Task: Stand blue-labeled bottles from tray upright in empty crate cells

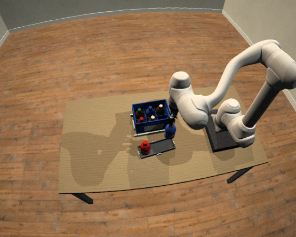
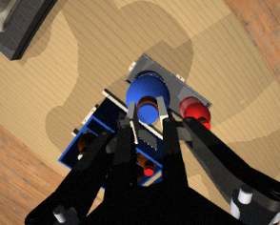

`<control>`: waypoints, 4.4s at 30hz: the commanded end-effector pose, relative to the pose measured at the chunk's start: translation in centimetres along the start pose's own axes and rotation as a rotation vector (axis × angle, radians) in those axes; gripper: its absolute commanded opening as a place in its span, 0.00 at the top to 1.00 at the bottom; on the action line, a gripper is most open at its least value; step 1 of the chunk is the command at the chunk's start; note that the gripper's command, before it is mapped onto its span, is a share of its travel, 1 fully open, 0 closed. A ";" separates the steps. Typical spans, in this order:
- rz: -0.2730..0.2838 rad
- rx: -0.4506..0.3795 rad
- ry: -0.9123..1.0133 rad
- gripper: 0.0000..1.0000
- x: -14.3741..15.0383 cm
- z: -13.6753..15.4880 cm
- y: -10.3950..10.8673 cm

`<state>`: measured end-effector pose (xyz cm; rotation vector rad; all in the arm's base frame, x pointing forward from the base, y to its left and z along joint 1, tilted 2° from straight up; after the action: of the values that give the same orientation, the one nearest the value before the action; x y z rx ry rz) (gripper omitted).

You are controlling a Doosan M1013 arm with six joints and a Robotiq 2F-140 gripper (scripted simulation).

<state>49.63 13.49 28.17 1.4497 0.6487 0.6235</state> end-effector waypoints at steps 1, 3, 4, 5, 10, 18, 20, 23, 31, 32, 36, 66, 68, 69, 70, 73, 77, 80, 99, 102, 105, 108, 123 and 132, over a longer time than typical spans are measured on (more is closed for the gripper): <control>0.000 0.000 0.000 1.00 0.0 0.0 0.0; 0.000 0.000 0.000 1.00 0.0 0.0 0.1; 0.000 0.000 0.000 1.00 0.0 0.0 0.1; 0.000 0.000 0.000 1.00 0.0 0.0 0.1; 0.000 0.000 0.000 1.00 0.0 0.0 0.1; 0.000 0.000 0.000 1.00 0.0 0.0 0.1; 0.000 0.000 0.000 1.00 0.0 0.0 0.1; 0.000 0.000 0.000 1.00 0.0 0.0 0.1; 0.000 0.000 0.000 1.00 0.0 0.0 0.1; 0.000 0.000 0.000 1.00 0.0 0.0 0.1; 0.000 0.000 0.000 1.00 0.0 0.0 0.1; 0.000 0.000 0.000 1.00 0.0 0.0 1.8; 0.000 0.000 0.000 1.00 0.0 0.0 2.0; 0.000 0.000 0.000 1.00 0.0 0.0 2.0; 0.000 0.000 0.000 1.00 0.0 0.0 2.1; 0.000 0.000 0.000 1.00 0.0 0.0 2.2; 0.000 0.000 0.000 1.00 0.0 0.0 2.3; 0.000 0.000 0.000 1.00 0.0 0.0 2.3; 0.000 0.000 0.000 1.00 0.0 0.0 2.3; 0.000 0.000 0.000 1.00 0.0 0.0 2.3; 0.000 0.000 0.000 1.00 0.0 0.0 2.3; 0.000 0.000 0.000 1.00 0.0 0.0 2.3; 0.000 0.000 0.000 1.00 0.0 0.0 2.3; 0.000 0.000 0.000 1.00 -0.2 0.2 2.3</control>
<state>49.65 13.36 30.47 1.4497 0.6486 0.6235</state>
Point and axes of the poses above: the point where the finger pads meet when closed, its own y axis back along the fingers, its own x axis across the jaws, z = x × y, the point moved 1 cm from there along y, back along the fingers, and after that the axes turned 11 degrees about -y, right-handed, at the moved point
